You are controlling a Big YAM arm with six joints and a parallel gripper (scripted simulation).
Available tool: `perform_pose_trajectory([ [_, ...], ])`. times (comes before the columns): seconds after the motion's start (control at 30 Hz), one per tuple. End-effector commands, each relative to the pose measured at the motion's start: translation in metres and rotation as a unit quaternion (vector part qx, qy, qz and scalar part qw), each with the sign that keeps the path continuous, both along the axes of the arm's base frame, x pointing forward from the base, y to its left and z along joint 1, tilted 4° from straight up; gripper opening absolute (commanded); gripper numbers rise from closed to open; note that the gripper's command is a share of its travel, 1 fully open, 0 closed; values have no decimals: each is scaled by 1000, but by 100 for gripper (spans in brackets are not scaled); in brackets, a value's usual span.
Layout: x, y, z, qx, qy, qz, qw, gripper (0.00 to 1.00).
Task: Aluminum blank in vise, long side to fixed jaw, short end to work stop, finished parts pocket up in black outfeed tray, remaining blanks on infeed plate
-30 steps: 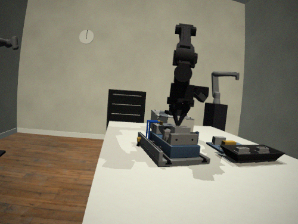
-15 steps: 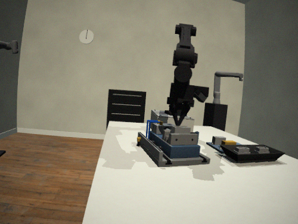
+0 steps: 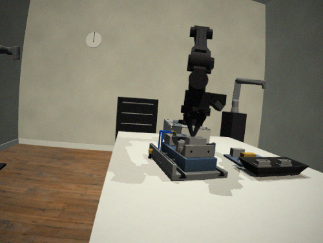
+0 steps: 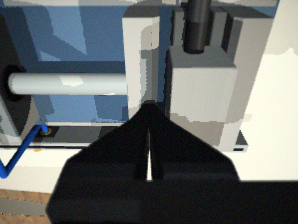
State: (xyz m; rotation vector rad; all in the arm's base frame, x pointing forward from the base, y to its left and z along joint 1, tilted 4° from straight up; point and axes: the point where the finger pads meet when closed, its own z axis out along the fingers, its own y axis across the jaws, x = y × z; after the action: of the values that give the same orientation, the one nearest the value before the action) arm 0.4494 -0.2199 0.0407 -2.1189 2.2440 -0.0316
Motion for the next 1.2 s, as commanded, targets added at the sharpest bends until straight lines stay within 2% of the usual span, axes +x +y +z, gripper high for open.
perform_pose_trajectory([
  [0.0,11,-10,19,-13,-27,-5,1000,0],
  [0.33,8,-9,11,-9,-21,-5,1000,0],
  [0.73,2,-5,-9,-1,-5,-5,1000,0],
  [1.17,3,-4,-13,-2,-6,-5,1000,0],
])
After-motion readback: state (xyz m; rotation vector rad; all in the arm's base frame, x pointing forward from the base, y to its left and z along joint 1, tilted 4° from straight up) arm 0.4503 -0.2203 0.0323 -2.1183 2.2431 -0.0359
